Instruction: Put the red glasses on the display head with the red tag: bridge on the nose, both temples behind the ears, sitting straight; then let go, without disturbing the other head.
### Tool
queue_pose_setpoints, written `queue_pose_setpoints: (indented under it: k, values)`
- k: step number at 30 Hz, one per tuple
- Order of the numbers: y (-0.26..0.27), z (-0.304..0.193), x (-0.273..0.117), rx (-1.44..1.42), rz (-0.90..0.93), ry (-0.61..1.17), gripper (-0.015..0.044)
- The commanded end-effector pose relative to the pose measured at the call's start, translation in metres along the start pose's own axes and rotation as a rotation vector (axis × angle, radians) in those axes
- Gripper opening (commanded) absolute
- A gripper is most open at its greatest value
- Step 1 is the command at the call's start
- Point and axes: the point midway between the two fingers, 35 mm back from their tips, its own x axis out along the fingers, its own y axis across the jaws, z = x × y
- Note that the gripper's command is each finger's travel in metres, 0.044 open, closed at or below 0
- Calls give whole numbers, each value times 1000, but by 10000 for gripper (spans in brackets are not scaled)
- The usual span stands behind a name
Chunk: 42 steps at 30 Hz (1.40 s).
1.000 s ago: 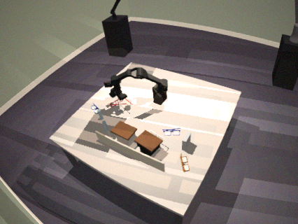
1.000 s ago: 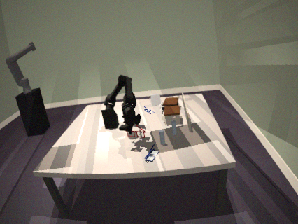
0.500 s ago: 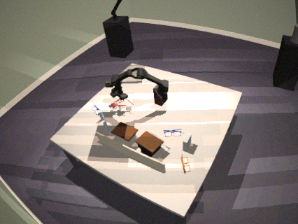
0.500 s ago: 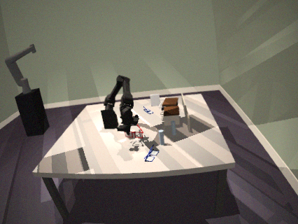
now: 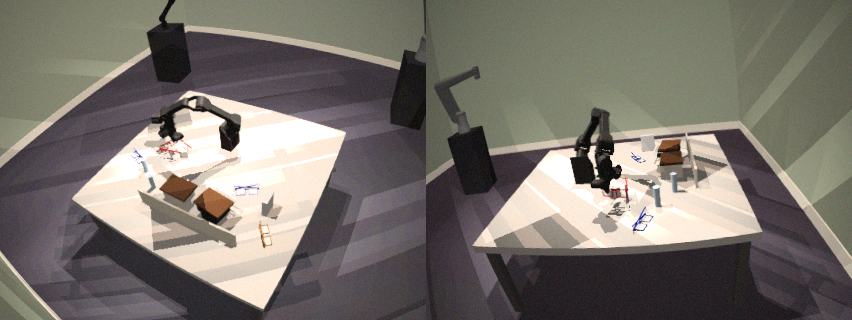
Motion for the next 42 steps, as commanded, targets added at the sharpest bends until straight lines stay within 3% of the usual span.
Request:
queue_pose_setpoints:
  k: [1, 42]
  values:
    - [-3, -6, 3, -3, 0, 9, 0]
    - [-11, -31, 3, -1, -2, 11, 0]
